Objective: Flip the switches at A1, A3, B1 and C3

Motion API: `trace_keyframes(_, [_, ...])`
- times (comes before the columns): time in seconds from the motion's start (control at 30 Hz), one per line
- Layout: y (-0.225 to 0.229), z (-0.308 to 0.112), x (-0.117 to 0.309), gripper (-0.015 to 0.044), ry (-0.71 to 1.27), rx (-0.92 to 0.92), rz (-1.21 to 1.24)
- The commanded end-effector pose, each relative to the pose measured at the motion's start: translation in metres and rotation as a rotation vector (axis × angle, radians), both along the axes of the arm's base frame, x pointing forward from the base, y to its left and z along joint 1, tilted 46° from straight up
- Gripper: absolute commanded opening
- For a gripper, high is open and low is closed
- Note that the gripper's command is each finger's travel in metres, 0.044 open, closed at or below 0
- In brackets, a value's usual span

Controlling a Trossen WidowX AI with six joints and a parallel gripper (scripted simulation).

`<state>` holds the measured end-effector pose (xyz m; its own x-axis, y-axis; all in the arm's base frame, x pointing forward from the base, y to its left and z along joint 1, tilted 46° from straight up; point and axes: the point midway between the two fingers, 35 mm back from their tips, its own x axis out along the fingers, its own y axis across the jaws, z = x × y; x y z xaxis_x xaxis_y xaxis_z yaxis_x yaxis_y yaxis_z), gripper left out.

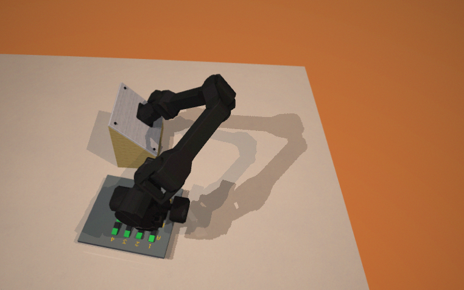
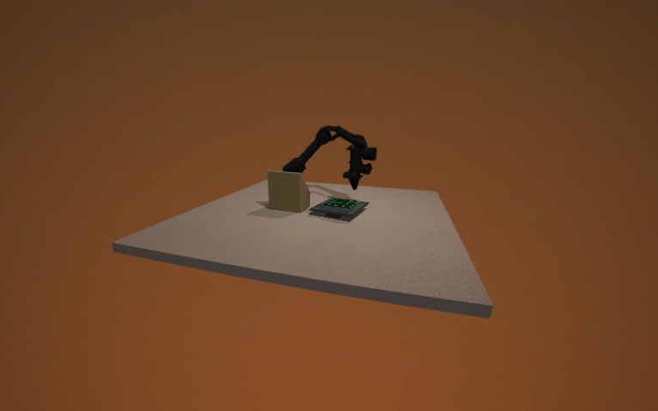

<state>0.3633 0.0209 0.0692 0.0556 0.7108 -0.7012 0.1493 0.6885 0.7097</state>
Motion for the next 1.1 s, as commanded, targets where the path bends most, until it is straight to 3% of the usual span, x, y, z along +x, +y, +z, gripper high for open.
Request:
trace_keyframes(0.0, [0.011,-0.012,0.003,0.0,-0.004,0.003,-0.023])
trace_keyframes(1.07, [0.041,-0.04,0.004,0.0,-0.013,0.003,-0.033])
